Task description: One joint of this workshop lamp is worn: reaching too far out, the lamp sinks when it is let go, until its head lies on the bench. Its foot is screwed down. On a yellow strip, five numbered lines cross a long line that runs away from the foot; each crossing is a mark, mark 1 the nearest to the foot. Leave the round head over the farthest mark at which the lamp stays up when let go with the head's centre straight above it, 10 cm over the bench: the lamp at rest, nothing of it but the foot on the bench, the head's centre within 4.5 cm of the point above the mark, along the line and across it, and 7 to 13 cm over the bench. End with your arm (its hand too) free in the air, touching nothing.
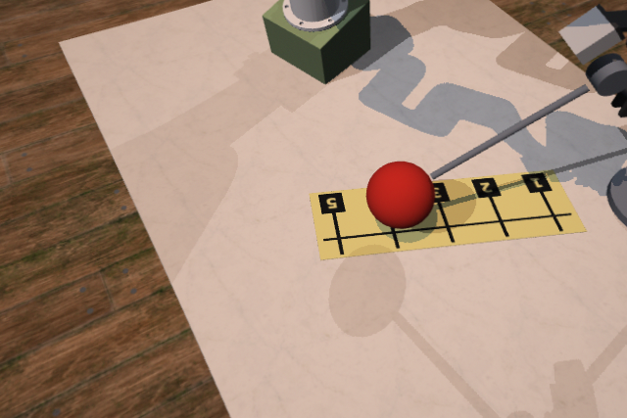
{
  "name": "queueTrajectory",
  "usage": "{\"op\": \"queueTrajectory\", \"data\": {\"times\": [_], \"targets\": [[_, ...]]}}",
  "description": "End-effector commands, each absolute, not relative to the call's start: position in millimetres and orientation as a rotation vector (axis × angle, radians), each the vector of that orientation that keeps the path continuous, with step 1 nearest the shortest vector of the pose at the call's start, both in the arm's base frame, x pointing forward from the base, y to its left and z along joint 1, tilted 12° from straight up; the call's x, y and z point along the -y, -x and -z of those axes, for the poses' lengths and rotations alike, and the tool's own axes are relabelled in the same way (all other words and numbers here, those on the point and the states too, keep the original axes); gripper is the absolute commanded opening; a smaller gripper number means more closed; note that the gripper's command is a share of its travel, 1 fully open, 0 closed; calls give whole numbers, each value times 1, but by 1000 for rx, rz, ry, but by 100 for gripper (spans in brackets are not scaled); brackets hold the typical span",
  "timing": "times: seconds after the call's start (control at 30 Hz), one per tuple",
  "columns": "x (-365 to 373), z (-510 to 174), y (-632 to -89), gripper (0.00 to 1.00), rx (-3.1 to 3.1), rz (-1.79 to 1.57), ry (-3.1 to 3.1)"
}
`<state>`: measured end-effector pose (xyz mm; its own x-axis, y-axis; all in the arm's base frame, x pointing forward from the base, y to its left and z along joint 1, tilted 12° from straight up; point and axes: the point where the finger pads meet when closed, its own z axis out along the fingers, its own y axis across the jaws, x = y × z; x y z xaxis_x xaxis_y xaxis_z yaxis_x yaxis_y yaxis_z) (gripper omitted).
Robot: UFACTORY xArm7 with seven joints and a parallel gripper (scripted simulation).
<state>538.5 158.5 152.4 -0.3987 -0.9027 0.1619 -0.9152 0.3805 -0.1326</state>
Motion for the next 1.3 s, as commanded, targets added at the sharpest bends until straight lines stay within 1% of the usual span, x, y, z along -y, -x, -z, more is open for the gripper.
{"op": "queueTrajectory", "data": {"times": [0.0,1.07,1.1,1.27], "targets": [[-164,-158,-541,0,2562,-311,-1692],[-208,-188,-554,0,2562,-311,-1692],[-207,-188,-554,100,2562,-311,-1692],[-207,-188,-554,100,2562,-311,-1693]]}}
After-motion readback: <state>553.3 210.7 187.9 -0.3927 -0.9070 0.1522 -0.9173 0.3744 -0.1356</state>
